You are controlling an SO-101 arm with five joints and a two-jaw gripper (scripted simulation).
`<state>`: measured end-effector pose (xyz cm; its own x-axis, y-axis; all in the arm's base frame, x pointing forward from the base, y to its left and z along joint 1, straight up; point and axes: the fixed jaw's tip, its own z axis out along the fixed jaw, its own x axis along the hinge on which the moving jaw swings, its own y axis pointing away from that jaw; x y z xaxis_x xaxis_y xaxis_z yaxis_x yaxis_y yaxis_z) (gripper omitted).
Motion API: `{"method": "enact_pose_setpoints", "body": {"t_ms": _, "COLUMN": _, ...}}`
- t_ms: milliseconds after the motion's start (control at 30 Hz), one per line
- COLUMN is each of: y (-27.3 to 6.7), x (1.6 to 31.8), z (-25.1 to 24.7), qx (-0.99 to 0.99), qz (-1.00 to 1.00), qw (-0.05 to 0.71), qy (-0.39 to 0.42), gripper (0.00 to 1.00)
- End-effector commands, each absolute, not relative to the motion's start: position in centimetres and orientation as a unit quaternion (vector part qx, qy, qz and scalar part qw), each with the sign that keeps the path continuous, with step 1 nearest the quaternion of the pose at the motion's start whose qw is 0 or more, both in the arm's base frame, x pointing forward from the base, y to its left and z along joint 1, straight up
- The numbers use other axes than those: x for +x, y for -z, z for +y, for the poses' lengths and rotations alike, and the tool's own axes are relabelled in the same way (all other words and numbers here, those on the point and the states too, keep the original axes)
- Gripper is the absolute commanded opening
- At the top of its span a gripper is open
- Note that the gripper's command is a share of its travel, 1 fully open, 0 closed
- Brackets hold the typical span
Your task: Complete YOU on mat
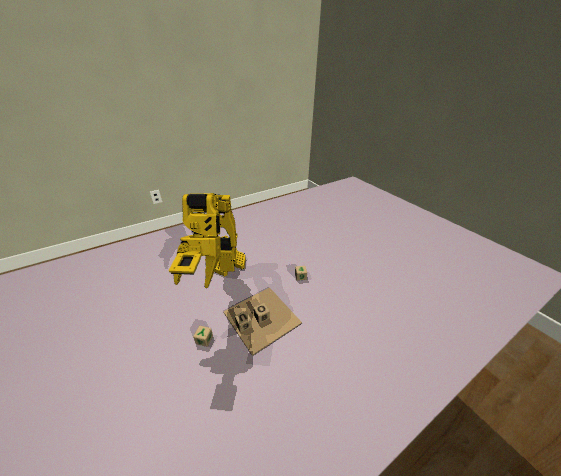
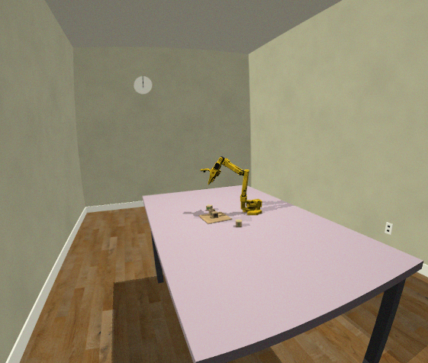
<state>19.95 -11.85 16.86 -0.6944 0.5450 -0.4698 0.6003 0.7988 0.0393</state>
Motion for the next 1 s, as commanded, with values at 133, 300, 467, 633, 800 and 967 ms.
{"method": "enact_pose_setpoints", "body": {"t_ms": 133, "y": -19.6, "x": 19.7, "z": -11.8, "qx": 0.306, "qz": 0.900, "qw": 0.299, "qy": 0.075, "gripper": 0.35}}
{"method": "enact_pose_setpoints", "body": {"t_ms": 300, "y": -19.5, "x": 19.7, "z": -11.9, "qx": 0.300, "qz": 0.903, "qw": 0.298, "qy": 0.078, "gripper": 0.35}}
{"method": "enact_pose_setpoints", "body": {"t_ms": 467, "y": -19.4, "x": 19.7, "z": -11.9, "qx": 0.281, "qz": 0.909, "qw": 0.295, "qy": 0.084, "gripper": 0.35}}
{"method": "enact_pose_setpoints", "body": {"t_ms": 633, "y": -19.3, "x": 19.6, "z": -11.9, "qx": 0.262, "qz": 0.916, "qw": 0.291, "qy": 0.090, "gripper": 0.35}}
{"method": "enact_pose_setpoints", "body": {"t_ms": 800, "y": -19.0, "x": 19.5, "z": -12.0, "qx": 0.216, "qz": 0.929, "qw": 0.282, "qy": 0.104, "gripper": 0.35}}
{"method": "enact_pose_setpoints", "body": {"t_ms": 967, "y": -18.6, "x": 19.4, "z": -12.1, "qx": 0.154, "qz": 0.943, "qw": 0.268, "qy": 0.122, "gripper": 0.35}}
